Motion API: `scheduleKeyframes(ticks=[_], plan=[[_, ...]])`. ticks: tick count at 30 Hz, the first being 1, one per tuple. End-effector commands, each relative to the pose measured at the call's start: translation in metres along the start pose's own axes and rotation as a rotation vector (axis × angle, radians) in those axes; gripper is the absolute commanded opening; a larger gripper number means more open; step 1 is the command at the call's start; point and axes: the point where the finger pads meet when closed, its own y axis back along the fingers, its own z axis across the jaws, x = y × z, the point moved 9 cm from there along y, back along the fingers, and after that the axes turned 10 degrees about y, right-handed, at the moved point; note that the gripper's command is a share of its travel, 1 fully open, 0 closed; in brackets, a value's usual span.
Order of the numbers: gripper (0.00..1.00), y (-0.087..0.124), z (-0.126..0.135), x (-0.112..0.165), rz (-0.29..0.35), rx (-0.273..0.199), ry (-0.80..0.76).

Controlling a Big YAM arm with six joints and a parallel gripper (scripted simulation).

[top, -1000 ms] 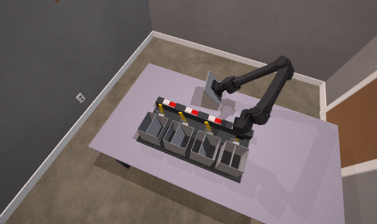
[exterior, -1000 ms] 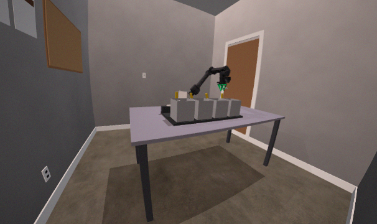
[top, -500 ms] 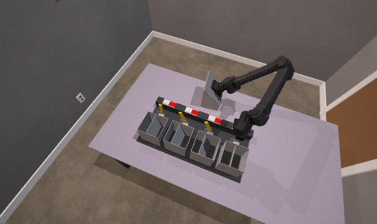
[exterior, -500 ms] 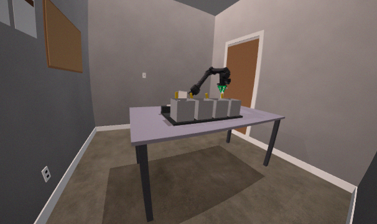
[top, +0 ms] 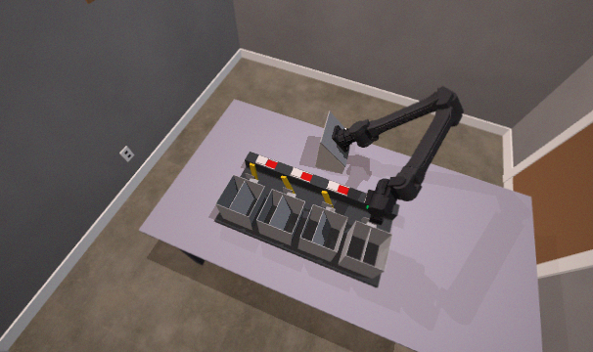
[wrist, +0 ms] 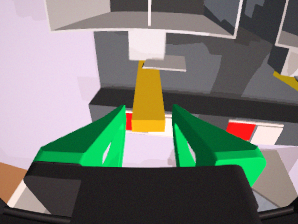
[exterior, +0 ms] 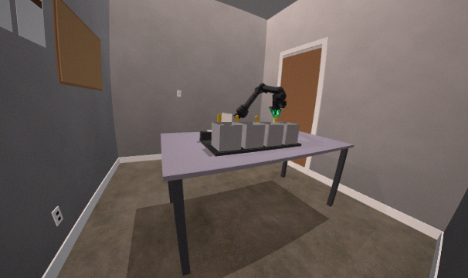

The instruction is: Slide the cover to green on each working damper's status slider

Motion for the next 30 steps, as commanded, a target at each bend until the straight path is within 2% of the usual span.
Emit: scheduleKeyframes(ticks=[1, 14, 30], plan=[[0.36, -0.008, 0.005, -0.001, 0.000, 0.000, -0.006], [0.36, -0.024, 0.006, 0.000, -0.002, 0.000, -0.003], [0.36, -0.026, 0.007, -0.001, -0.001, -0.001, -0.004]])
